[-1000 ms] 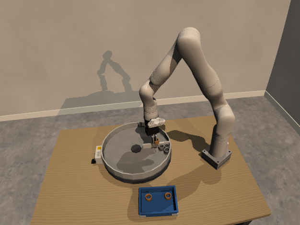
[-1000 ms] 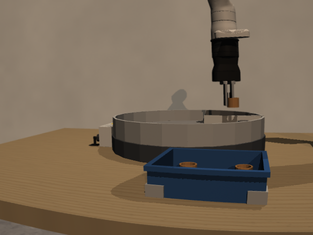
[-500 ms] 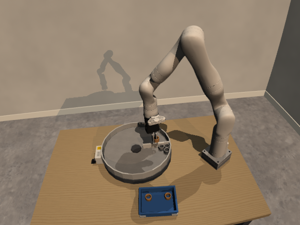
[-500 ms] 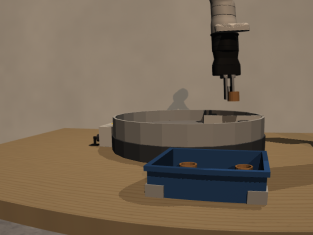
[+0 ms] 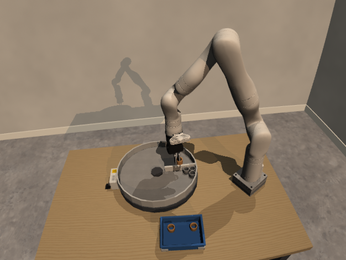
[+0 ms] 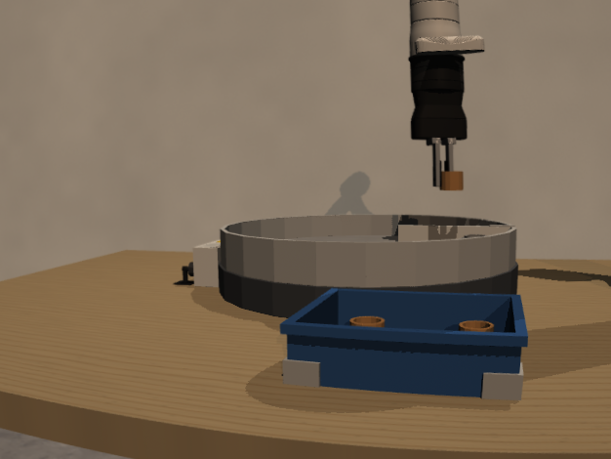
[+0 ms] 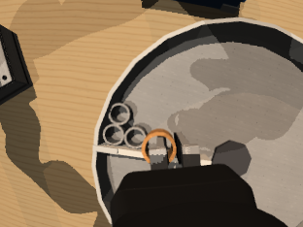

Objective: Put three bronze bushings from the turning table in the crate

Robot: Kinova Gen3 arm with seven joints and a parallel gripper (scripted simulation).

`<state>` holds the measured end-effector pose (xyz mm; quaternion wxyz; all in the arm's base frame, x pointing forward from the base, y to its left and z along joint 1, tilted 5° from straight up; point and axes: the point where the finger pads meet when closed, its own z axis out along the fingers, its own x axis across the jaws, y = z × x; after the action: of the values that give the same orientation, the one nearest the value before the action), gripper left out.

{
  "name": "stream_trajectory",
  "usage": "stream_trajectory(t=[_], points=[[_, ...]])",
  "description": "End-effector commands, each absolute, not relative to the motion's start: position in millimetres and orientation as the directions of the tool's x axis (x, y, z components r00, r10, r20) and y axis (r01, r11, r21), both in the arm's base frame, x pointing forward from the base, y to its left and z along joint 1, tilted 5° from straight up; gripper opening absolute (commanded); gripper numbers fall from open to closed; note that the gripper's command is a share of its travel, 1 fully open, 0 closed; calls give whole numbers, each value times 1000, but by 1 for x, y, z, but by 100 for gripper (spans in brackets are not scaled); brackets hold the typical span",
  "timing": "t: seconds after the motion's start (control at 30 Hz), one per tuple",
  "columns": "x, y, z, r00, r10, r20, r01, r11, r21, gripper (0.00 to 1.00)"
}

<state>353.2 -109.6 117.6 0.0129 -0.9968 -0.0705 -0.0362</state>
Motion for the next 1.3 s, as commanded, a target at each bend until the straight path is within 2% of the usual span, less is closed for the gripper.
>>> stream_trajectory(t=[0.0,0.43,0.6,1.0,1.17,1.27], points=[[359,-72,121,982,170,77,172,-985,-21,0],[360,-60,121,982,170,77,172,-985,-21,0],[367,-1,124,983,169,77,172,-985,-21,0],[367,-1,124,983,169,77,172,-985,-21,0],[375,58,126,983,169,77,171,-985,-21,0],[375,58,126,983,169,77,171,-985,-21,0]])
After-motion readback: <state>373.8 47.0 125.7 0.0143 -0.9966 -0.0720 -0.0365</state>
